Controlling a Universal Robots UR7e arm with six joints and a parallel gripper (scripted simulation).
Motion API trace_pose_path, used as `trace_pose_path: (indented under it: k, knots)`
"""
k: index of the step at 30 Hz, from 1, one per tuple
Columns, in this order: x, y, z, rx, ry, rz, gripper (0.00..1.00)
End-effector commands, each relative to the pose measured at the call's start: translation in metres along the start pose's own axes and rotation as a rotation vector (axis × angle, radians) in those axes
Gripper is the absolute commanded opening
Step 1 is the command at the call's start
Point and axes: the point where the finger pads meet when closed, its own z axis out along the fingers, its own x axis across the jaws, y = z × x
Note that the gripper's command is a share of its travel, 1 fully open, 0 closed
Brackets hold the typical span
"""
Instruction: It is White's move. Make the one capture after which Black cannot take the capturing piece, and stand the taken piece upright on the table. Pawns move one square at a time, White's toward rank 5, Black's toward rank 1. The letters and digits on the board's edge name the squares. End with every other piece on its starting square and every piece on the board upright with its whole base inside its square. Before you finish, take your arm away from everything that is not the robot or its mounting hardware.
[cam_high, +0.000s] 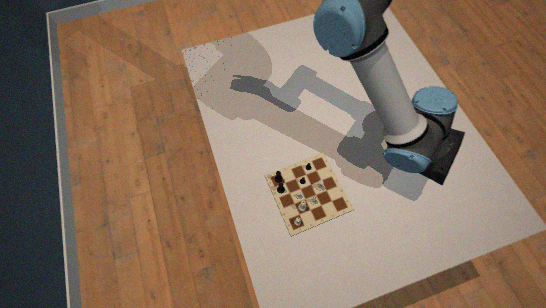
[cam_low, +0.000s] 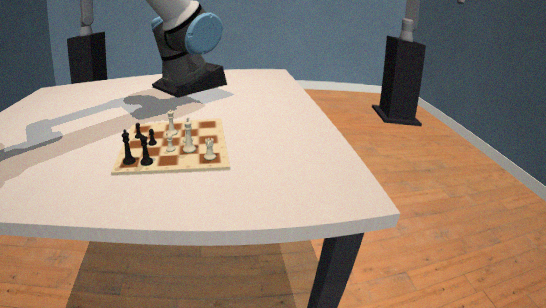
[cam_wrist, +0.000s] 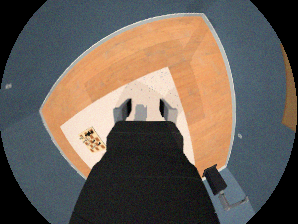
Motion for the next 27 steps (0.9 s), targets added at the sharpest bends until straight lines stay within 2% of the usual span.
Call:
trace_pose_path:
  k: [1, 10, 19, 27]
  knots:
    - [0.0, 0.0, -0.001, 0.002, 0.001, 0.0, 1.0]
    - [-0.002, 0.0, 0.001, -0.002, -0.001, -0.013, 1.0]
    - [-0.013, -0.002, 0.011, -0.021, -0.011, -0.077, 1.0]
    - [-0.041, -0.005, 0.038, -0.068, -0.04, -0.243, 1.0]
